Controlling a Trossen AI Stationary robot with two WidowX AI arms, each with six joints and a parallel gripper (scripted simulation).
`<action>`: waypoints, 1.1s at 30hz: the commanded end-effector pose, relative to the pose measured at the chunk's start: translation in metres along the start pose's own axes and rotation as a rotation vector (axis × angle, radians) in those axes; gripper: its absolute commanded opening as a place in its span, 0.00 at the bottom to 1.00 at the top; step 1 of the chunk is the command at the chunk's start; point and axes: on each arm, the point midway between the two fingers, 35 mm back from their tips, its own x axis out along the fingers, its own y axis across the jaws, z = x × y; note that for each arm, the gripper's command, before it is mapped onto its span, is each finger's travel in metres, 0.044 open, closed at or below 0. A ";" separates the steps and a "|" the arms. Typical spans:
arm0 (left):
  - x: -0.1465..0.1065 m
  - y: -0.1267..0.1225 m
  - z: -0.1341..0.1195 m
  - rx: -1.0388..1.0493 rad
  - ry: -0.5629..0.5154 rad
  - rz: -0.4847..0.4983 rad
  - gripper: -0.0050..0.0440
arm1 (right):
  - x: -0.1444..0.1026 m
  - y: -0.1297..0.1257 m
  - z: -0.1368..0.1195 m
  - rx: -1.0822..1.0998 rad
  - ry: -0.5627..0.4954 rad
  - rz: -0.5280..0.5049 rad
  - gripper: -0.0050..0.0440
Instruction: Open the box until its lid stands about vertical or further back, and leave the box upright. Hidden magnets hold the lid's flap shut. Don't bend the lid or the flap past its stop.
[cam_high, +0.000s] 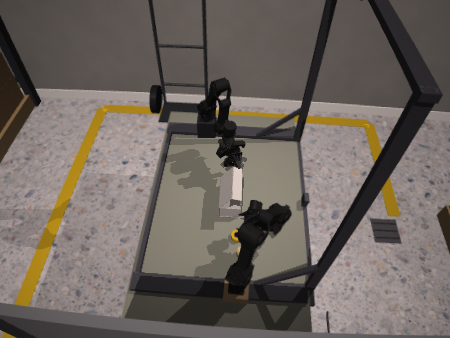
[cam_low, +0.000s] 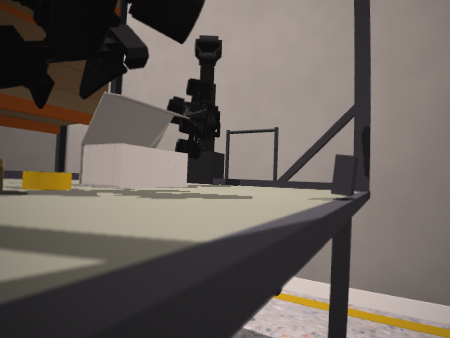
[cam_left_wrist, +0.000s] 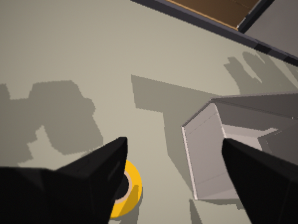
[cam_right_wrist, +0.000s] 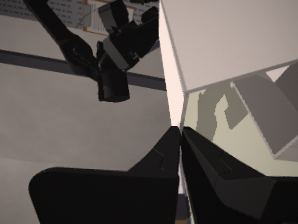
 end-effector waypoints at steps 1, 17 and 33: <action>0.001 -0.001 -0.002 -0.005 0.005 -0.007 0.84 | 0.001 0.006 0.001 0.005 -0.002 0.019 0.12; 0.001 -0.013 -0.005 -0.017 0.009 -0.013 0.95 | 0.001 0.006 0.001 0.005 -0.002 0.019 0.12; 0.006 -0.031 -0.010 -0.018 0.012 -0.012 0.22 | 0.001 0.006 0.001 0.005 -0.002 0.019 0.12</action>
